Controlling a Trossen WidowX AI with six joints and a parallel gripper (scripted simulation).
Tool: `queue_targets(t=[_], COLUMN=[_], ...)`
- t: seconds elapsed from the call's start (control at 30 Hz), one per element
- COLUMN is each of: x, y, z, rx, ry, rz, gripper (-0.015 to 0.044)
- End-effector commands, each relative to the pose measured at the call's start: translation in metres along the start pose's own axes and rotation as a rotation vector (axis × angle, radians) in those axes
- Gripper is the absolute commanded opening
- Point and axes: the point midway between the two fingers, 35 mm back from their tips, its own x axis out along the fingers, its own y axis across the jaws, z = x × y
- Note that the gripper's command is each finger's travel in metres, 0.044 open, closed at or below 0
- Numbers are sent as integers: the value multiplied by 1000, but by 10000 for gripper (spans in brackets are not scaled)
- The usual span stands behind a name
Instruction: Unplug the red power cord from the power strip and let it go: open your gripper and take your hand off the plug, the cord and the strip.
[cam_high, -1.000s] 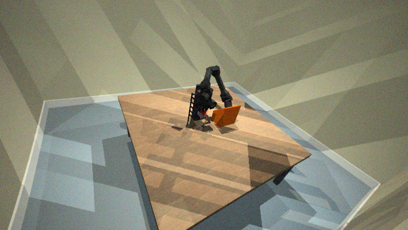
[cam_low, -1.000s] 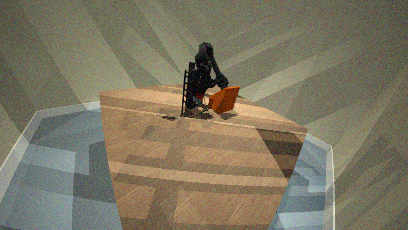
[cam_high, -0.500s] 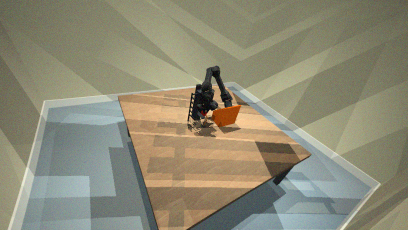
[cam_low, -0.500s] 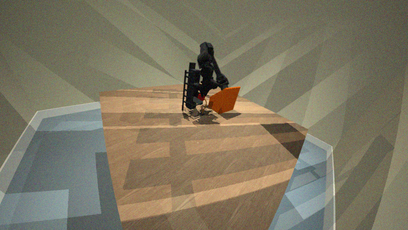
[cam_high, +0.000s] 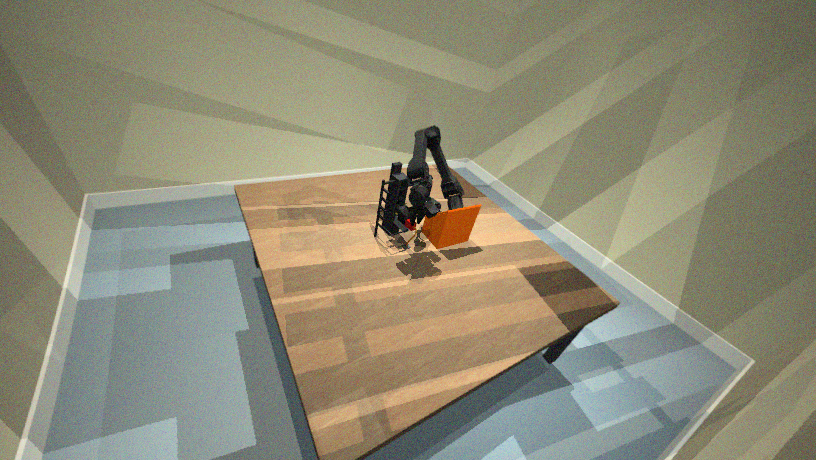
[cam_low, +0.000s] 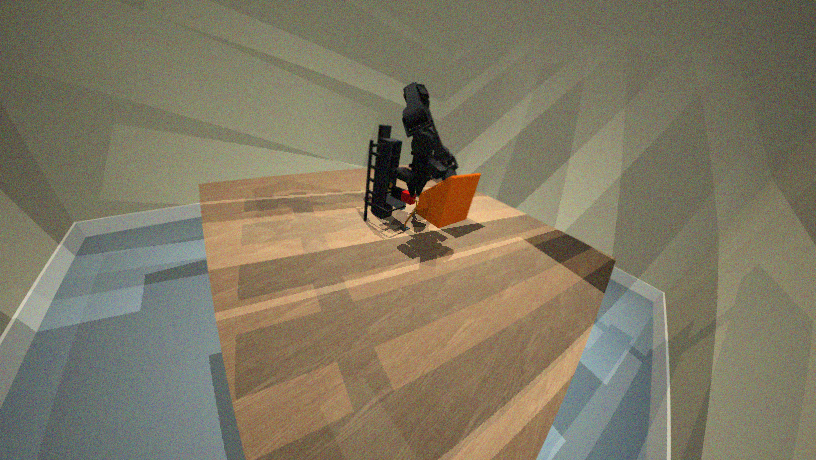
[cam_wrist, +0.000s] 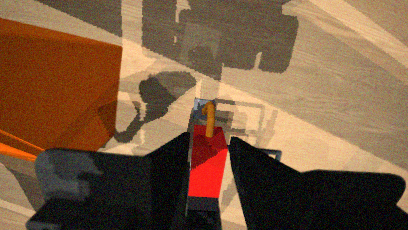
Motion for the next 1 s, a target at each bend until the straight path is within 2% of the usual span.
queue_targets(t=[0.0,0.17,0.27,0.43,0.97], x=[0,0,-5,-12,-12], y=[2,2,0,2,2], z=[0,2,23,60,60], rx=[-4,-4,-4,-3,-3], ry=[0,-1,-4,-4,-4], rz=[-3,-4,-4,-4,-4], gripper=[236,368,440,440,440])
